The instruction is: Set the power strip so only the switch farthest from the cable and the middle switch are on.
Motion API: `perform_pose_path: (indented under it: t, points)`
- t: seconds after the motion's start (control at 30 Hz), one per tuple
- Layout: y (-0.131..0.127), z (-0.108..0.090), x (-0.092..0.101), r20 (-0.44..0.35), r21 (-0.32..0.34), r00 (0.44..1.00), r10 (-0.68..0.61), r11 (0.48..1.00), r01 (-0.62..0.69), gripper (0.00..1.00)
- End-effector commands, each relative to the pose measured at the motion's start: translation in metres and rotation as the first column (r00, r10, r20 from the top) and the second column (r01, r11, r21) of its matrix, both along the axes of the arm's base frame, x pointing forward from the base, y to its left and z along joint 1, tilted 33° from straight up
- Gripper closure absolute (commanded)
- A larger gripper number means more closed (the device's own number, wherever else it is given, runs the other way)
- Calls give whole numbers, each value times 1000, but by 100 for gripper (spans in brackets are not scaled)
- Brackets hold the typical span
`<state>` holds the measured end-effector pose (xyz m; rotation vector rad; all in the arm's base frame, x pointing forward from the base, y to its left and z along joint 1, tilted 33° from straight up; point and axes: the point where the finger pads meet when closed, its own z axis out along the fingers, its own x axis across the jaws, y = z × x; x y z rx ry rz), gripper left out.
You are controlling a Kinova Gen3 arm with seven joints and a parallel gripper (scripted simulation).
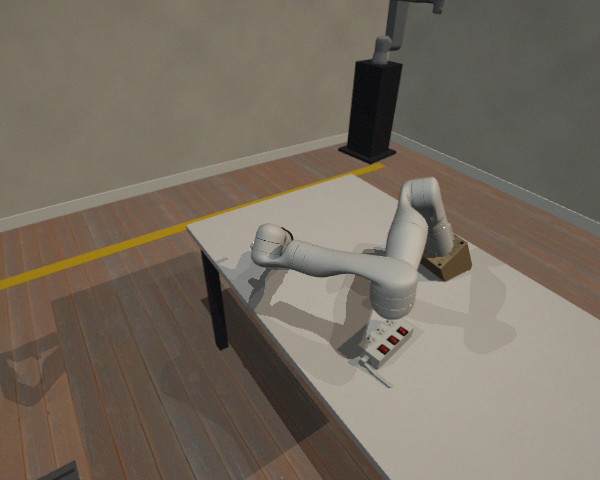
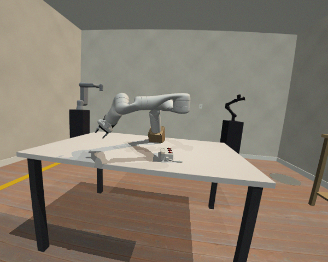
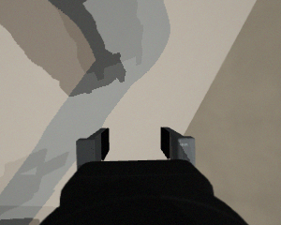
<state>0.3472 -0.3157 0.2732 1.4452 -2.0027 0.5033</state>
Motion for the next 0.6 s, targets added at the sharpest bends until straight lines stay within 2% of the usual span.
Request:
perform_pose_path:
  t: [0.0, 0.13, 0.17, 0.23, 0.27, 0.37, 0.4, 0.5, 0.57]
  points:
    - [25, 3, 10, 34, 13, 999, 28, 999, -29, 0]
    - [101, -14, 7, 228, 140, 968, -102, 988, 71, 0]
    - [101, -14, 7, 228, 140, 968, -102, 988, 71, 0]
    - [138, -22, 5, 312, 207, 935, -171, 972, 109, 0]
    - [138, -22, 5, 312, 207, 935, -171, 972, 109, 0]
    - [191, -34, 3, 418, 309, 866, -275, 939, 149, 0]
    - [191, -34, 3, 418, 309, 866, -275, 939, 149, 0]
    - [240, -45, 1, 499, 404, 782, -373, 899, 171, 0]
    - [240, -45, 1, 499, 404, 782, -373, 899, 171, 0]
